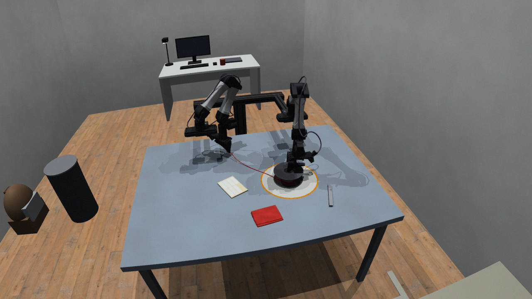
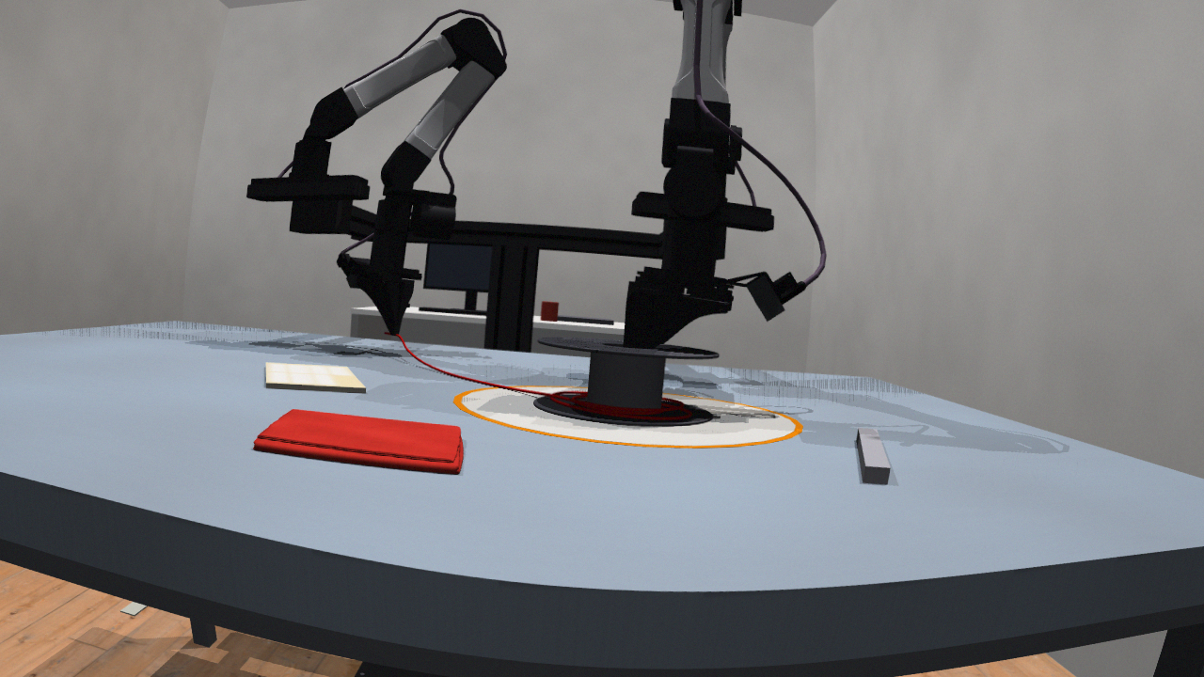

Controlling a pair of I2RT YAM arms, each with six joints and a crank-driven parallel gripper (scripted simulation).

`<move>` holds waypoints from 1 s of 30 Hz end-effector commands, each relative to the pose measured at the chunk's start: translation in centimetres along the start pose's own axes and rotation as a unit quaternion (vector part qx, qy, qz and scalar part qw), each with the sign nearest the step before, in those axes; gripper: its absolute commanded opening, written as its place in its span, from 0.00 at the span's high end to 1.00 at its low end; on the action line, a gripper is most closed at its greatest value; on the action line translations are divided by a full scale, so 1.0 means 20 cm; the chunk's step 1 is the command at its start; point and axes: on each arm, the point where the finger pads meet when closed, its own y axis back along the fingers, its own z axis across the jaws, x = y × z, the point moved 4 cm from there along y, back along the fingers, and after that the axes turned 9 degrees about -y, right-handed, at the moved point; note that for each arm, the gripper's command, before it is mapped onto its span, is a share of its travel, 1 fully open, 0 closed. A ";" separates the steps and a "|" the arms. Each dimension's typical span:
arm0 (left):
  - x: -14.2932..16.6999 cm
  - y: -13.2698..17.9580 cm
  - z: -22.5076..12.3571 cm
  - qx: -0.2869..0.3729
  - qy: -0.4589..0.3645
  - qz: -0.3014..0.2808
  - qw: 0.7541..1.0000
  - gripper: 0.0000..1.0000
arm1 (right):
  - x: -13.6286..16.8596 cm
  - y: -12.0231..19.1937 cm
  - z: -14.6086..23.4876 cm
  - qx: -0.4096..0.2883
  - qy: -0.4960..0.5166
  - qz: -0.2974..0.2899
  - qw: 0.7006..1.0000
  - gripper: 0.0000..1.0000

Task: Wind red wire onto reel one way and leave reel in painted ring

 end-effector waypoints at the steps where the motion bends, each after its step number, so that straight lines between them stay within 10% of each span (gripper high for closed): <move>1: -0.04 0.10 -0.03 0.005 0.023 -0.030 0.999 0.07 | 0.01 0.03 -0.03 0.017 0.006 0.000 1.000 1.00; 7: 0.00 0.38 -0.03 0.005 0.023 -0.030 0.999 0.07 | 0.01 0.02 -0.03 0.017 0.009 0.000 1.000 1.00; 17: -0.01 0.23 -0.01 0.004 -0.007 -0.030 1.000 0.07 | 0.01 0.02 -0.03 0.017 0.010 0.000 1.000 1.00; 30: -0.17 0.22 -0.15 -0.001 -0.365 -0.033 0.931 0.07 | 0.00 0.01 0.00 0.017 0.010 0.000 1.000 1.00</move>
